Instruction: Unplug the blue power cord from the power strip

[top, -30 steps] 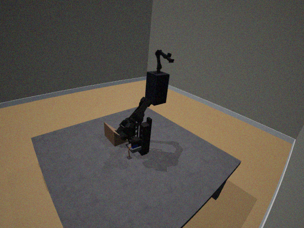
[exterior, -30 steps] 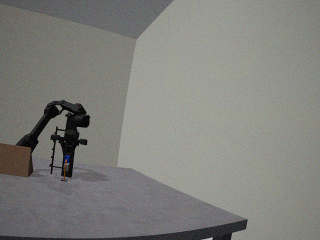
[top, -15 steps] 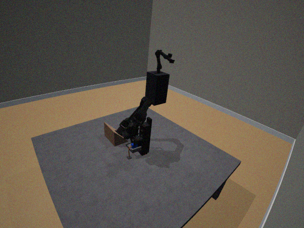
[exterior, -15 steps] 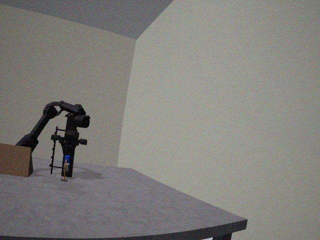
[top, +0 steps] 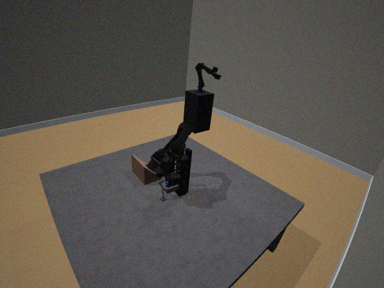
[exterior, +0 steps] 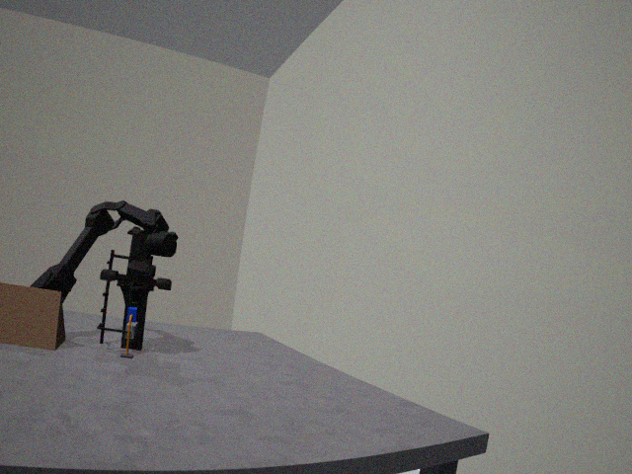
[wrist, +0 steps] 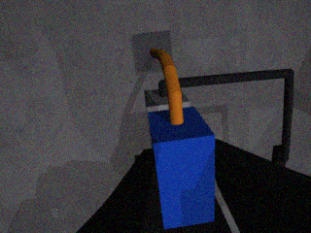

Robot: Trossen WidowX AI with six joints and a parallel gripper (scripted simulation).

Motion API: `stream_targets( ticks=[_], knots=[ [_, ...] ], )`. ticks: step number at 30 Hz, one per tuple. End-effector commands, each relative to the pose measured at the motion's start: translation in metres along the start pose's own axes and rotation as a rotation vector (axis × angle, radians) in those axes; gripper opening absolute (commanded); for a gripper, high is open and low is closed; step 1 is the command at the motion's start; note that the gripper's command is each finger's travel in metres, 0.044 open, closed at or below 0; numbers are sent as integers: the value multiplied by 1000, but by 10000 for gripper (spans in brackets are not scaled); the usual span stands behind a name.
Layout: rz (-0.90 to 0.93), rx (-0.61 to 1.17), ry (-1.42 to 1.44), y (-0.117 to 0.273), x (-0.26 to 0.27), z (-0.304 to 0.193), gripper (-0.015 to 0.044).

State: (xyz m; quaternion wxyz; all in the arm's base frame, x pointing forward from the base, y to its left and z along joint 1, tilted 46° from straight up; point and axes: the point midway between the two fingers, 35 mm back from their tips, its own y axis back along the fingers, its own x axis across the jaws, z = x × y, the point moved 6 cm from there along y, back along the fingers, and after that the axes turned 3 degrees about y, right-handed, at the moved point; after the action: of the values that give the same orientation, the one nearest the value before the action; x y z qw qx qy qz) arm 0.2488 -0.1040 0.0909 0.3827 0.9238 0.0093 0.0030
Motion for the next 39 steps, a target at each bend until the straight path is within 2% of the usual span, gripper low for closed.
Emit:
stream_targets(
  ticks=[1,8,39],
  knots=[
    [1,0,0,0,0,0,42],
    [1,0,0,0,0,0,0],
    [4,-4,-4,5,-1,47,0]
  ],
)
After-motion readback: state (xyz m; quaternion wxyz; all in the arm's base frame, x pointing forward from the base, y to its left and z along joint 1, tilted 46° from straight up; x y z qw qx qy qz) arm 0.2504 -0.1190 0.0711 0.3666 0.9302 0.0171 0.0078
